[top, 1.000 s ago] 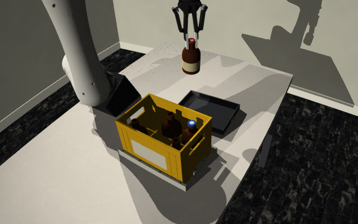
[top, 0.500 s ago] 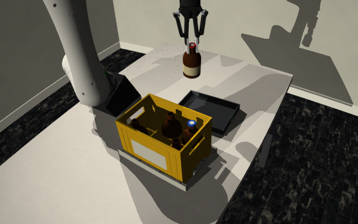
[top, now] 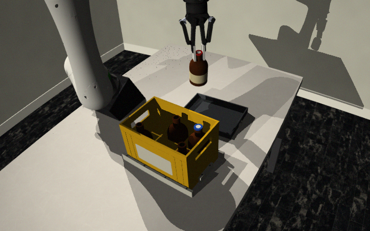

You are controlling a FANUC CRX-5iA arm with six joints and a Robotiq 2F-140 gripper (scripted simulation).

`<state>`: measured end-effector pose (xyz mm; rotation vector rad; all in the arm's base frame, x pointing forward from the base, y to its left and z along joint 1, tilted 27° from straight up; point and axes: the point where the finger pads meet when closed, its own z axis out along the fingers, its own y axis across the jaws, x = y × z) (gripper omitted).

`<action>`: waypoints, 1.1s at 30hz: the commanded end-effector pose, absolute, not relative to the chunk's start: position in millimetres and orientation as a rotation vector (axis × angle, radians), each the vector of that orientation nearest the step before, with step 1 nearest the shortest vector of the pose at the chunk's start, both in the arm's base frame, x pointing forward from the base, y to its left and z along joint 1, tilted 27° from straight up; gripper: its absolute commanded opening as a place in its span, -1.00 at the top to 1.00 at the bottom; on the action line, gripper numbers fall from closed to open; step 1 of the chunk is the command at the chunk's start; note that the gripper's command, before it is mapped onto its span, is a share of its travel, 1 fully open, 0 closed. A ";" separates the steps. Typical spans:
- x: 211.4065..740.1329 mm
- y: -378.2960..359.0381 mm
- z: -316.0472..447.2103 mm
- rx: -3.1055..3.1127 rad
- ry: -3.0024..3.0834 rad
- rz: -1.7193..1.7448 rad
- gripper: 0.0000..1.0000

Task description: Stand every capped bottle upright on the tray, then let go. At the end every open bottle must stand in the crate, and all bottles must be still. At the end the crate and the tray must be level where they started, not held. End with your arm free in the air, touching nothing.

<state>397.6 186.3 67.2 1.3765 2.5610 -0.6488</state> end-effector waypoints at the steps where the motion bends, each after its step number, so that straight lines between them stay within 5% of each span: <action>1: 397.5 184.6 63.5 1.376 2.561 -0.648 1.00; 33: 394.2 159.6 13.8 1.376 2.561 -0.648 1.00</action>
